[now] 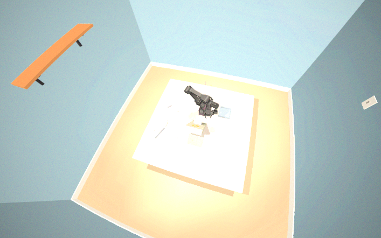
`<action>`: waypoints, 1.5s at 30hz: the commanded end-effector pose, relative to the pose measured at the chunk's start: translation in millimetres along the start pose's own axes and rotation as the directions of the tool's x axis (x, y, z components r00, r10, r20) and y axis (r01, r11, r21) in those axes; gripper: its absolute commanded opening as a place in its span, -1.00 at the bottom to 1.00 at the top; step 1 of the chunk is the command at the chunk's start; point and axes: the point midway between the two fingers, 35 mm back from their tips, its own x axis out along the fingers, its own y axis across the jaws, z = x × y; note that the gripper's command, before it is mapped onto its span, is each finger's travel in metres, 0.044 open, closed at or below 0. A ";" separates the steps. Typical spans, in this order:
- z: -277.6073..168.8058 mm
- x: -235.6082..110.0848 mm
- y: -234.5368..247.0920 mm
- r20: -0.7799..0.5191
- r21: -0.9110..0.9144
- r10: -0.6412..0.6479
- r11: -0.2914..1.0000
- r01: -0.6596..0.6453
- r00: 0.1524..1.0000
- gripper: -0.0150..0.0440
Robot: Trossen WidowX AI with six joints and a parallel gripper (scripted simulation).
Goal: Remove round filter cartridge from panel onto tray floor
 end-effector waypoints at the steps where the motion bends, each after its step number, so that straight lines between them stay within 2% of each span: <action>1: -15.1 0.0 32.3 -0.026 -0.158 0.080 0.984 -0.083 0.996 -0.49; 9: -44.6 -5.1 92.1 -0.083 -0.447 0.246 0.857 -0.257 0.966 -0.49; 18: -84.1 -15.2 151.7 -0.163 -0.716 0.411 0.576 -0.395 0.897 -0.49; 28: -93.1 -15.1 159.9 -0.176 -0.740 0.428 0.536 -0.406 0.886 -0.49; 37: -172.6 0.3 199.7 -0.268 -0.829 0.490 0.321 -0.458 0.829 -0.49; 45: -245.0 19.1 212.3 -0.365 -0.870 0.511 0.111 -0.481 0.778 -0.49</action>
